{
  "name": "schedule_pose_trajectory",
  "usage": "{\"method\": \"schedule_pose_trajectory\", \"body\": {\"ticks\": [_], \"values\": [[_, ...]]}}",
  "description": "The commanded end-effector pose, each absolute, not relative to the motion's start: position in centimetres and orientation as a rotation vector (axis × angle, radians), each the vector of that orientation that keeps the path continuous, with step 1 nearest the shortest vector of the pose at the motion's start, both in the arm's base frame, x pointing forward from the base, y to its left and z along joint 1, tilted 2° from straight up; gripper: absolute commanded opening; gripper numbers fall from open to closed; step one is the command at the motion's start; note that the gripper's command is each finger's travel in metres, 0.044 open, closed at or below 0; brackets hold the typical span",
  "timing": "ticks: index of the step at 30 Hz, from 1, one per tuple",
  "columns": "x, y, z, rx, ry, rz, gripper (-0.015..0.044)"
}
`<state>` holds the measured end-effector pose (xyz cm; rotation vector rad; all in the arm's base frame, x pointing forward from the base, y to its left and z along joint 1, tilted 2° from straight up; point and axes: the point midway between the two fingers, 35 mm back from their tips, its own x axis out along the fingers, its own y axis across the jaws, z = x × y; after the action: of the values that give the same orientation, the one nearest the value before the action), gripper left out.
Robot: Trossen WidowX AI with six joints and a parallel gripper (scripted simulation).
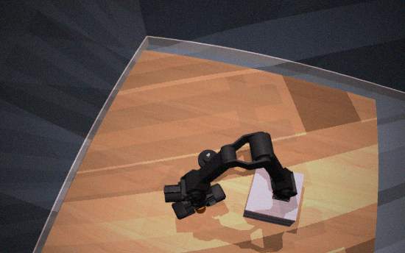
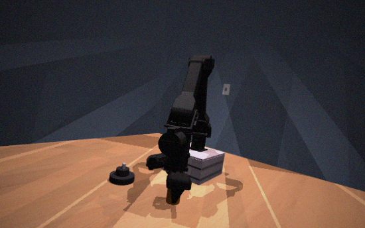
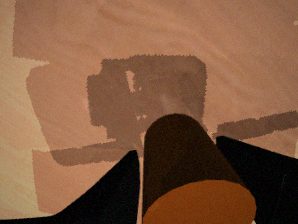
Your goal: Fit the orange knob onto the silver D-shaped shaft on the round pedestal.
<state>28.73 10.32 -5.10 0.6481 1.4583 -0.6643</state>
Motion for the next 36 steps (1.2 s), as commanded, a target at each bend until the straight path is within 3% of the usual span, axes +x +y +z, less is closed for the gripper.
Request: {"method": "schedule_pose_trajectory", "body": {"ticks": [1, 6, 14, 36], "values": [[28.7, 10.3, -5.1, 0.648, 1.459, -0.665, 0.024], [28.7, 10.3, -5.1, 0.648, 1.459, -0.665, 0.024], [28.7, 10.5, 3.0, 0.651, 1.451, -0.665, 0.044], [28.8, 10.5, 0.6, 0.651, 1.451, -0.666, 0.044]]}}
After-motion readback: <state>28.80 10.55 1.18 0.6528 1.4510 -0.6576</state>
